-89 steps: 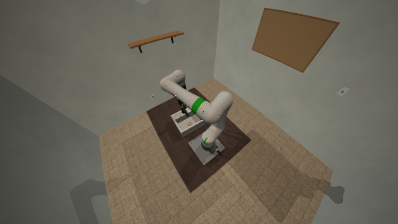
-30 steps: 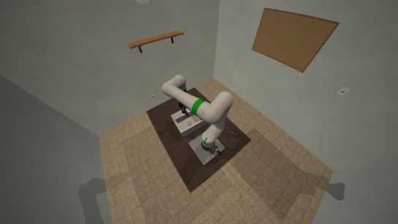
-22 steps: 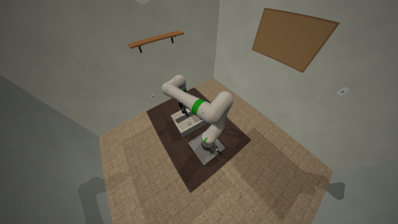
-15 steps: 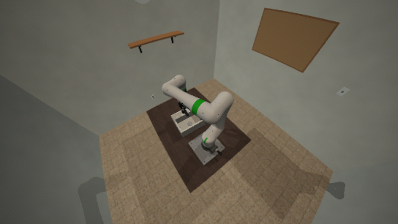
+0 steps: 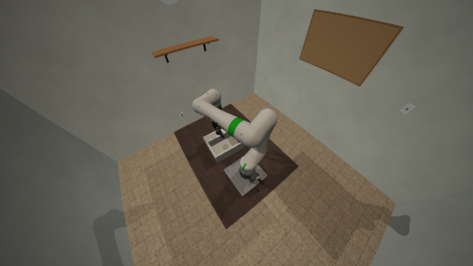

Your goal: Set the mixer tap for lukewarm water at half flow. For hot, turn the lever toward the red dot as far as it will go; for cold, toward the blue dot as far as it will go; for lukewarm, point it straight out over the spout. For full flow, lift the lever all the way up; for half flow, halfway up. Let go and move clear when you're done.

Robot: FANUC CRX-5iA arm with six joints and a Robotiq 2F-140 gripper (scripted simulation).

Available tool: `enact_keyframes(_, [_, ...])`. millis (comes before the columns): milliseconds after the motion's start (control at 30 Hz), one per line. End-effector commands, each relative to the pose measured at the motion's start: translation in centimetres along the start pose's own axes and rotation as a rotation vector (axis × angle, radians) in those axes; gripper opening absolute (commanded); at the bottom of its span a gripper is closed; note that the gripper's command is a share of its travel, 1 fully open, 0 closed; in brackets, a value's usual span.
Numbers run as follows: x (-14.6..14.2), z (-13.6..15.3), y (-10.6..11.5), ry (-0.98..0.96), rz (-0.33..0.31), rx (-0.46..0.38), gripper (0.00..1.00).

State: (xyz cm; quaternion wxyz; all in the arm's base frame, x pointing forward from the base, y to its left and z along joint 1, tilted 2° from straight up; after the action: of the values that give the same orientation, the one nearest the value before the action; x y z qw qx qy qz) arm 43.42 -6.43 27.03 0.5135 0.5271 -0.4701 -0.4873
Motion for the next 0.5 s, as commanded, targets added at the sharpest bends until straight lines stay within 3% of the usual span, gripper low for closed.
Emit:
enact_keyframes(0, [0.00,-0.01,0.02,0.000,0.000,0.000,0.39])
enact_keyframes(133, [0.00,-0.01,0.02,0.000,0.000,0.000,0.39])
enact_keyframes(167, [0.00,-0.01,0.02,0.000,0.000,0.000,0.00])
enact_keyframes(467, [0.00,-0.01,0.02,0.000,0.000,0.000,0.00])
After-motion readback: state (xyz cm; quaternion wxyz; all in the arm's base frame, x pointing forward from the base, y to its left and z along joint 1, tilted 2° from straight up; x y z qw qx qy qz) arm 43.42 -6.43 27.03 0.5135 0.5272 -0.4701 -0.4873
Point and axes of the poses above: the point where the finger pads meet when closed, its own y axis back along the fingers, its own x axis across the jaws, z = x × y, the point moved 4 cm from there along y, back along the fingers, and after that the axes turned 8 degrees about y, right-handed, at the moved point
